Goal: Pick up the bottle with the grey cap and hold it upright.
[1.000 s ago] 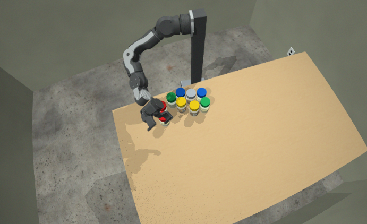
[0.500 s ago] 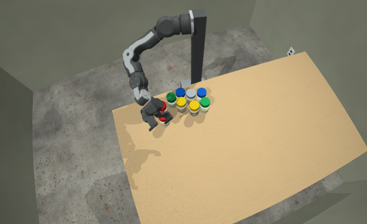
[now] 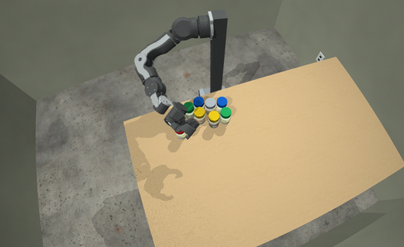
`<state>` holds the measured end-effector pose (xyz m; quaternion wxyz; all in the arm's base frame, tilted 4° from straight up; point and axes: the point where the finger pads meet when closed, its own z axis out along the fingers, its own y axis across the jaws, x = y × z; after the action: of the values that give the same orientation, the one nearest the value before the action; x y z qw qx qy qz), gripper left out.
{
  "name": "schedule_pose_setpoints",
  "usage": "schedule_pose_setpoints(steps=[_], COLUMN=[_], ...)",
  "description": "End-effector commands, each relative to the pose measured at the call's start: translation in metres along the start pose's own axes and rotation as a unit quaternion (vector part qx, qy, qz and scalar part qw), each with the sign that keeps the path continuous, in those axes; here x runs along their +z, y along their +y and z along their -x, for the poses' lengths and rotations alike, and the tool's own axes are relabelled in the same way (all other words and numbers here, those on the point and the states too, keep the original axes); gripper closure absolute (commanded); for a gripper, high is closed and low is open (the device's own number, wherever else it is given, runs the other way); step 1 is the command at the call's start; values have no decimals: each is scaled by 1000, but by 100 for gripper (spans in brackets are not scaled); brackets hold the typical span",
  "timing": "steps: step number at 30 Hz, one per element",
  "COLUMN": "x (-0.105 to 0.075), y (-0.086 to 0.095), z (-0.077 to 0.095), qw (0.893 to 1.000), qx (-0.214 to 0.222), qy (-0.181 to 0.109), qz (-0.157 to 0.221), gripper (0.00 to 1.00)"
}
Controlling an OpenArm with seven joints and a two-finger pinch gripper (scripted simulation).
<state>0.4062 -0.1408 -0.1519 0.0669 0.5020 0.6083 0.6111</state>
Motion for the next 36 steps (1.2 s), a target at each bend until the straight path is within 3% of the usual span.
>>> schedule_pose_setpoints(steps=[1,6,11,18,23,28,36], x=[0,1,3,3,-4,-11,-13], y=[-3,-13,-28,-28,-39,-55,-54], z=[1,-26,-51,-51,-71,-89,-93], qw=[1000,997,987,987,972,950,947], qx=[2,-31,-61,-61,-102,-140,-151], qy=[-1,31,60,60,82,101,104], qz=[-6,-66,-134,-134,-193,-259,-265], gripper=[55,55,55,55,55,55,55])
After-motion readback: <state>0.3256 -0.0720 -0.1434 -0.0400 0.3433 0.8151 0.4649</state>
